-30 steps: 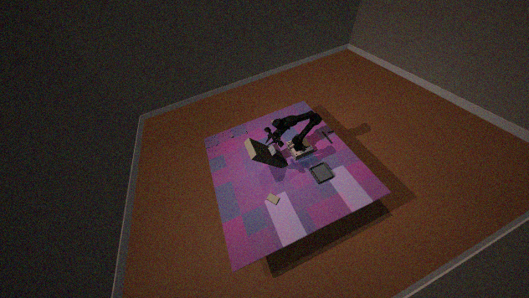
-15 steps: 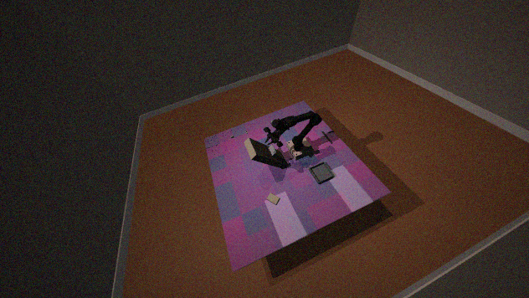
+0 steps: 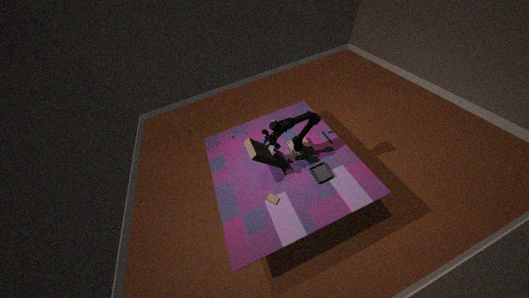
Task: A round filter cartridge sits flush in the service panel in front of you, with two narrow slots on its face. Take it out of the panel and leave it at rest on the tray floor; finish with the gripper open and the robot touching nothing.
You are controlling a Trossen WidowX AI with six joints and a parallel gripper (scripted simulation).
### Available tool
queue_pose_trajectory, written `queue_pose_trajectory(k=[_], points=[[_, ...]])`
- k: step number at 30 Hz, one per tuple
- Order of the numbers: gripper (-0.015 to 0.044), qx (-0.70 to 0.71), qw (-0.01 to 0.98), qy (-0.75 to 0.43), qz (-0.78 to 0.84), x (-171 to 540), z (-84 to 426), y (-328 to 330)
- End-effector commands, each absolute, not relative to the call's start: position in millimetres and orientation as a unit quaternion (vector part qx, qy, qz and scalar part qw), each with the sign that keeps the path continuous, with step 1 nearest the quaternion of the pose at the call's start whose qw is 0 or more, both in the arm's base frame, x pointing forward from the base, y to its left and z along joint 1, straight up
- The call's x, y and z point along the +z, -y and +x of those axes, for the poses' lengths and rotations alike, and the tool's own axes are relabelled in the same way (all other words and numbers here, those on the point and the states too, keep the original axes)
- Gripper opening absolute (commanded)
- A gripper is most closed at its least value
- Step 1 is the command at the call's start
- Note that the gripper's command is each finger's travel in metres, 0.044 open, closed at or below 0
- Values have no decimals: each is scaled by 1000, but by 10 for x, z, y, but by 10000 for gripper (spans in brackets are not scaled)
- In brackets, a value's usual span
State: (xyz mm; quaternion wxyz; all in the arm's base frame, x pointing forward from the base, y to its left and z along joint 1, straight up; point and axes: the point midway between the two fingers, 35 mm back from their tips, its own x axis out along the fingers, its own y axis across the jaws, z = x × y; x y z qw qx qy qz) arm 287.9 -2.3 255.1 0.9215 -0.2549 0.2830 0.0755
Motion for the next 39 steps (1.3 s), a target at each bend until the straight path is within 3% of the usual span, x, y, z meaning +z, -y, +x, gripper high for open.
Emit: queue_pose_trajectory(k=[1,39], points=[[93,73,922,-284,-254,2502,2950,29],[93,73,922,-283,-254,2391,3123,34]])
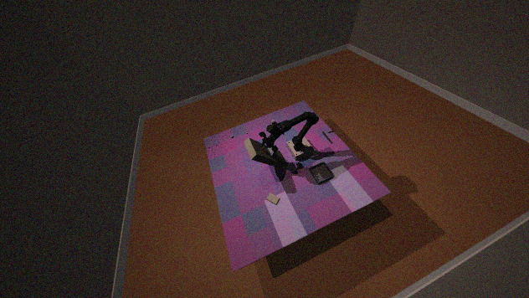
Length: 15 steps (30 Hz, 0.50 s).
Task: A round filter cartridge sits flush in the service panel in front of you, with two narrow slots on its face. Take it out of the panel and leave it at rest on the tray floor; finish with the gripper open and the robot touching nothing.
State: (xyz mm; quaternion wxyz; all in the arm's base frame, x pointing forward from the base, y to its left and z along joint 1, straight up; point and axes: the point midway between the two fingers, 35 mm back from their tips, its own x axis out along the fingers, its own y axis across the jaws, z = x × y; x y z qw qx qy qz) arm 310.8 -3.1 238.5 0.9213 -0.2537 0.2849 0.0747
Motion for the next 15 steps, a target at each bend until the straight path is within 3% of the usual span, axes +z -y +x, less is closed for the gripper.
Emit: queue_pose_trajectory(k=[1,15], points=[[93,73,922,-283,-254,2385,3131,34],[93,73,922,-283,-254,2357,3164,34]])
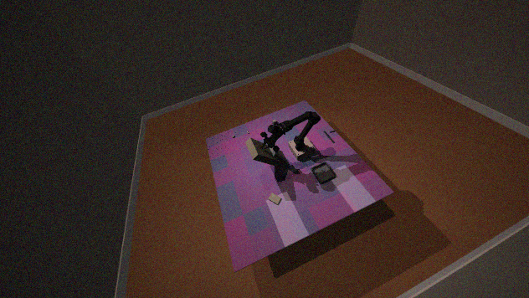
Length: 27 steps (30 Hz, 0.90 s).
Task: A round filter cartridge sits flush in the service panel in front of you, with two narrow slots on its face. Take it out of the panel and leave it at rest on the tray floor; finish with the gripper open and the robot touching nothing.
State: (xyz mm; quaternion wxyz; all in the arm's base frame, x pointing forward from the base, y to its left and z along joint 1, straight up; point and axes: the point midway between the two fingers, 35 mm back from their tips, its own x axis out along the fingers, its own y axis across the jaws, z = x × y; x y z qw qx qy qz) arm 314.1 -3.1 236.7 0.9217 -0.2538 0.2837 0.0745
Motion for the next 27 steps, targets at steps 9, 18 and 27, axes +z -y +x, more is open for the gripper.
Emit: queue_pose_trajectory(k=[9,18,27], points=[[93,73,922,-283,-254,2334,3198,34],[93,73,922,-283,-254,2313,3230,35],[93,73,922,-283,-254,2297,3254,35]])
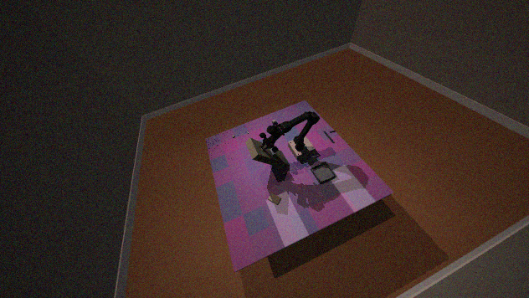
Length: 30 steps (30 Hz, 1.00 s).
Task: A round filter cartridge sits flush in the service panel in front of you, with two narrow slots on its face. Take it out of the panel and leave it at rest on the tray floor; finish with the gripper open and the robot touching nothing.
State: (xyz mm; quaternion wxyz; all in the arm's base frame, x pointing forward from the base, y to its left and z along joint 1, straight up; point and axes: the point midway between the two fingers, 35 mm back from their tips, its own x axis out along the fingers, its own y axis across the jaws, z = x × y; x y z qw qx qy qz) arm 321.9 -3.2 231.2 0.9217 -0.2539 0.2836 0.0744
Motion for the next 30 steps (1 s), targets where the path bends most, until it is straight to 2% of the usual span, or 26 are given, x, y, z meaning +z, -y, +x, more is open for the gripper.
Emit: queue_pose_trajectory(k=[1,9,18,20,30], points=[[93,73,922,-283,-254,2294,3259,35],[93,73,922,-283,-254,2284,3273,35],[33,74,922,-284,-254,2299,3235,32],[0,74,922,-284,-254,2299,3235,32],[0,106,885,-272,-362,2283,3274,35]])
